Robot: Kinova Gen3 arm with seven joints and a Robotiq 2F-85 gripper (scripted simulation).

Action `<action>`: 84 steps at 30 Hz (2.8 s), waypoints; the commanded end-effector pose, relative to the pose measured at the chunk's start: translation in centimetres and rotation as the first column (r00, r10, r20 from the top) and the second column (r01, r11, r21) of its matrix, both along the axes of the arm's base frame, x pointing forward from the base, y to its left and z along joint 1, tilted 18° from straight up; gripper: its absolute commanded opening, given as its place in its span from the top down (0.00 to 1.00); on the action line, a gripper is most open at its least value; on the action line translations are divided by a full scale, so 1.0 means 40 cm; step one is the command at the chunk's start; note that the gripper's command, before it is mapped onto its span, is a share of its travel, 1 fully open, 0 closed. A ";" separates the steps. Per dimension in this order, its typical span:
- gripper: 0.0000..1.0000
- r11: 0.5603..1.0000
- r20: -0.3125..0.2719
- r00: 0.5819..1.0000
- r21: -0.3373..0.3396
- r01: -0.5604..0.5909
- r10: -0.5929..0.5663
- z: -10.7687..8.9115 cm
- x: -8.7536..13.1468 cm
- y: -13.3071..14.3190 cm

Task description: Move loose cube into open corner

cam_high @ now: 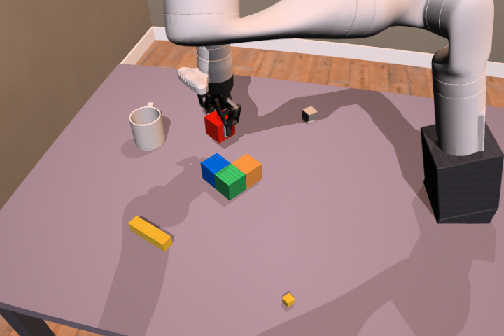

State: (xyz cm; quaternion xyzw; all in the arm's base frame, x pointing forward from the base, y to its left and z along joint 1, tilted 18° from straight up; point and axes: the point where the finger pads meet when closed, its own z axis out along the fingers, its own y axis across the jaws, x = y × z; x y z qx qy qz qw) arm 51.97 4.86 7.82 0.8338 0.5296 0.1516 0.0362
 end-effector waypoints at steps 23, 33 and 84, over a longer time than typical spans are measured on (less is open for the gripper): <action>0.90 1.000 0.007 1.000 0.005 -0.012 0.012 -0.001 0.008 0.011; 0.90 1.000 0.007 1.000 0.005 -0.012 0.012 -0.014 0.013 0.013; 0.90 1.000 0.007 1.000 0.005 -0.012 0.012 -0.163 0.058 0.031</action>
